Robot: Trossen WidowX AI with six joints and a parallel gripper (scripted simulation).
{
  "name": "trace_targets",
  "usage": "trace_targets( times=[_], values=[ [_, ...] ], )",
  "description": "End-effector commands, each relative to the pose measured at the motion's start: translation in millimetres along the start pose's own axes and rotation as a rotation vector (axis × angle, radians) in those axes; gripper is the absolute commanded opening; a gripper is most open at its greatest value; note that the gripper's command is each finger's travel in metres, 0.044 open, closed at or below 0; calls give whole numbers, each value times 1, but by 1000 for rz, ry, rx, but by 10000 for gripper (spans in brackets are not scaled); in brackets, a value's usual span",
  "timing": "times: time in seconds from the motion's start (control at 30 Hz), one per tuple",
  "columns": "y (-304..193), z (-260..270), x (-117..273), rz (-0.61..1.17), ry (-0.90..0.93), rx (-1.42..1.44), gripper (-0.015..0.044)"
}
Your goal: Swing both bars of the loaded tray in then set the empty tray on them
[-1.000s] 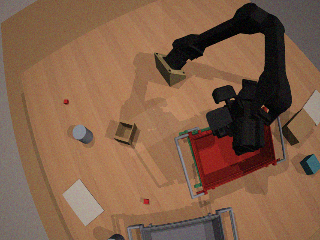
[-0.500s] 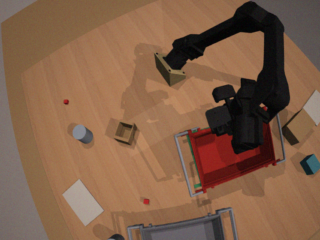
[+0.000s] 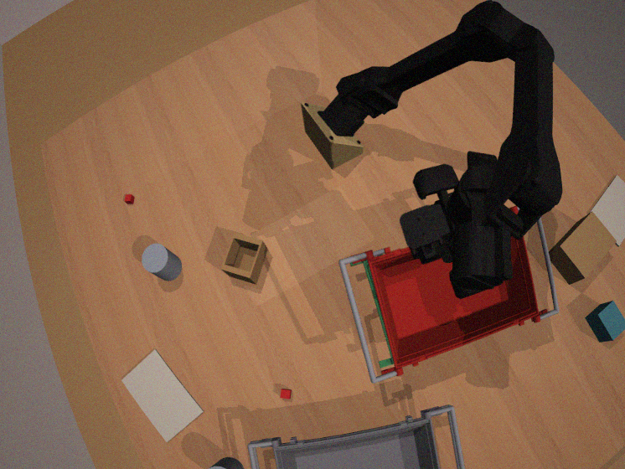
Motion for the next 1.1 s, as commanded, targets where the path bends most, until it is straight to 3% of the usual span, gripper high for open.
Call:
trace_targets(
  times=[0.0,1.07],
  values=[
    [-2,-3,-4,4,-17,-8,0],
    [-3,-6,-11,5,-17,-8,0]
  ],
)
Point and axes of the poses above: the point midway between the two fingers, 35 mm back from their tips, its own x axis back along the fingers, its own z axis across the jaws, y = z × x, the point moved 7 cm from there along x, back along the fingers, and after that the axes turned 7 degrees about x, right-handed, at the moved point
